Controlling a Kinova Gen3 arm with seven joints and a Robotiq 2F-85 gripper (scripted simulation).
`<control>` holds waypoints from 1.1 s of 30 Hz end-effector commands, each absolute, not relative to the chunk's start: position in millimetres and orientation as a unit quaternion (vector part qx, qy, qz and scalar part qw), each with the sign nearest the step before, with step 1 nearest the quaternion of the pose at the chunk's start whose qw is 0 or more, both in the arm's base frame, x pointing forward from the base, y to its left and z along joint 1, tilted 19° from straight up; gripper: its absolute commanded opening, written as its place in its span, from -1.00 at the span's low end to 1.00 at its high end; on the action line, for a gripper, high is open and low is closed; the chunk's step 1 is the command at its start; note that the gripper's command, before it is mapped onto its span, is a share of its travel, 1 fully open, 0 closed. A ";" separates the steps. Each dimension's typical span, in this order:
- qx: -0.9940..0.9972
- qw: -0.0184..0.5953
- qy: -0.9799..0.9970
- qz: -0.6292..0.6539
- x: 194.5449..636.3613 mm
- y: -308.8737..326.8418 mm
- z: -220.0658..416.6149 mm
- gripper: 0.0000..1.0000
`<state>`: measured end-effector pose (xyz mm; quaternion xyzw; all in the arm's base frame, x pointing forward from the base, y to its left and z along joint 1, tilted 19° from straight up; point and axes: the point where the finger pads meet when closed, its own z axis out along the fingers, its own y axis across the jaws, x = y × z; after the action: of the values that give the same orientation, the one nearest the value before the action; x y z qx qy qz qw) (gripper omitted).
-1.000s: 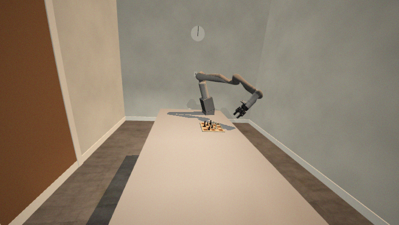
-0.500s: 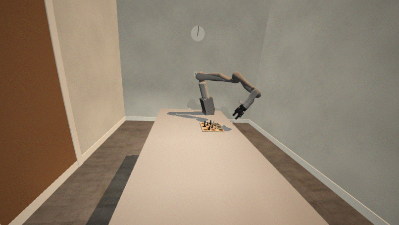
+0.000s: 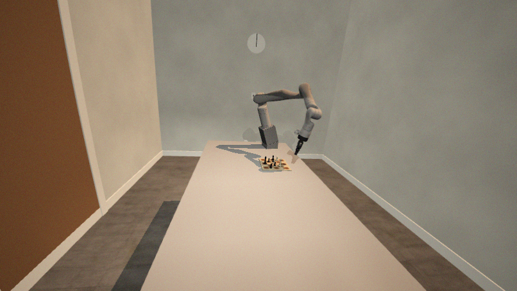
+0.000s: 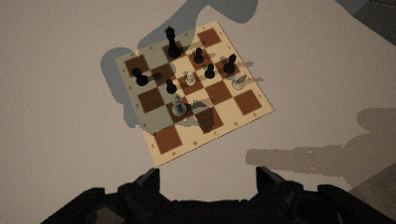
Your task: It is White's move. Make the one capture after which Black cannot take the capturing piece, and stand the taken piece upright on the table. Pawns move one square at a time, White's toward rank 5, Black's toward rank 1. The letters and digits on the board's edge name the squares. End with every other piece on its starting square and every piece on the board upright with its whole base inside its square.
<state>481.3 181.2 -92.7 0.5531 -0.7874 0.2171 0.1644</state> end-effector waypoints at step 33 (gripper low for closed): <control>0.355 0.002 -0.920 0.169 480.4 50.7 -11.2 1.00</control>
<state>480.6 51.2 -12.4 0.3560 -0.9189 0.1696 0.0027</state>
